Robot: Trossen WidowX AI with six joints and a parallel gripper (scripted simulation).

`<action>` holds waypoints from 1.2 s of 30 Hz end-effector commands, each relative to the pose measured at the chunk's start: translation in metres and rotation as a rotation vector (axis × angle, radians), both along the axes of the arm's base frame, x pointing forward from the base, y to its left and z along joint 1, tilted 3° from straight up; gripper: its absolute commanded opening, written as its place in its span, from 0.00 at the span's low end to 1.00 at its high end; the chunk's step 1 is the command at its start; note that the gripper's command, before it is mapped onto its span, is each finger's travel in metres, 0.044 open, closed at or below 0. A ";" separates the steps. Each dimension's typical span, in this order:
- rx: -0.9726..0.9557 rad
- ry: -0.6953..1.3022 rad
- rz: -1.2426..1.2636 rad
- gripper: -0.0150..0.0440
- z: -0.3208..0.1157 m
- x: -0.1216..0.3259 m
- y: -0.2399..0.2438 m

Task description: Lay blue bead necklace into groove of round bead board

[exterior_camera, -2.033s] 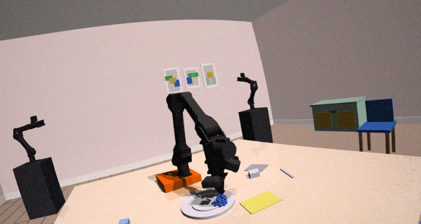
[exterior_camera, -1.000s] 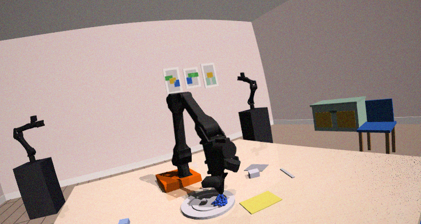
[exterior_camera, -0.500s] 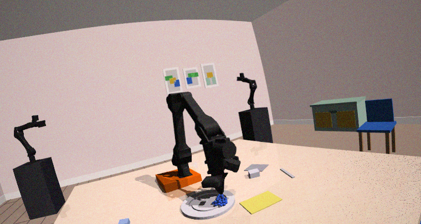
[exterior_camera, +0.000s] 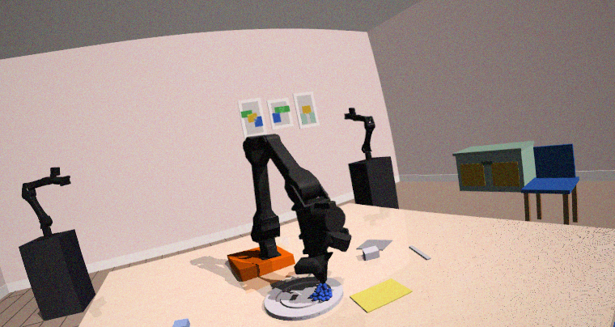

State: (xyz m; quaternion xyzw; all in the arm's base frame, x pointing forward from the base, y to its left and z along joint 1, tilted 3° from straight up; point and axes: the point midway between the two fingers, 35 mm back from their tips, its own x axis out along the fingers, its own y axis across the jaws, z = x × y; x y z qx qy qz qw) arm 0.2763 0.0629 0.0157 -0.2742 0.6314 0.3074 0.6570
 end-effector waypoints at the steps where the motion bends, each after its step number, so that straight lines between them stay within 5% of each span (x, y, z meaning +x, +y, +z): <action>1: -0.007 0.021 -0.006 0.25 -0.005 -0.004 -0.001; 29: -0.007 0.021 -0.006 0.25 -0.005 -0.004 -0.001; 36: 0.000 0.000 0.000 0.57 0.000 0.000 0.000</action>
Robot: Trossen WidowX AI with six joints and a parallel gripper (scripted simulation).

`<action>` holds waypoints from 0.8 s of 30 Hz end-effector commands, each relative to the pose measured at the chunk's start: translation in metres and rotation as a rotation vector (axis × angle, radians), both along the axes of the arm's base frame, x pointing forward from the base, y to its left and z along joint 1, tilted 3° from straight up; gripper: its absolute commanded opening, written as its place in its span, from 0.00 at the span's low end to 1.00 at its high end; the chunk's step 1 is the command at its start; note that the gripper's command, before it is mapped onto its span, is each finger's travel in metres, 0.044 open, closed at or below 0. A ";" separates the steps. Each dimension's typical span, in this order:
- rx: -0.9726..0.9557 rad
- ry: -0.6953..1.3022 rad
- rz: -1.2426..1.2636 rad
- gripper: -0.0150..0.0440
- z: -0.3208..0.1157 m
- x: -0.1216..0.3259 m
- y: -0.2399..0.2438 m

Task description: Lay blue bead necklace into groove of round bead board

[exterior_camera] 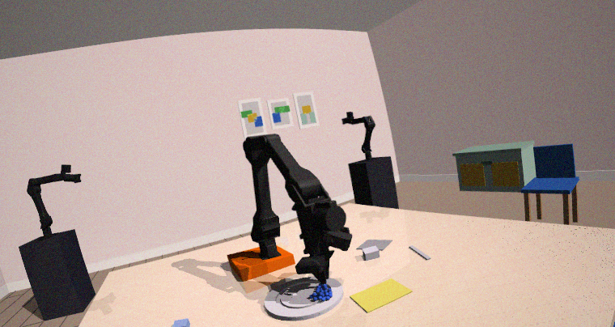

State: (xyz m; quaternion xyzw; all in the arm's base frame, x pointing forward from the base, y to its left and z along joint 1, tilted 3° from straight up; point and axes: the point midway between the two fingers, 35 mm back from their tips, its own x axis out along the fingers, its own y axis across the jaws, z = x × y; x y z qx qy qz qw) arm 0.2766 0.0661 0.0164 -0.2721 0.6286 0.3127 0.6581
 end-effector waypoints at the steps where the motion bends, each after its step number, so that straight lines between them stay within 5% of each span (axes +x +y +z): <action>1: -0.012 0.001 -0.005 0.61 -0.001 0.000 -0.003; 10: -0.016 0.013 -0.009 1.00 0.009 -0.002 -0.005; 24: -0.018 0.022 -0.011 1.00 0.016 -0.004 -0.005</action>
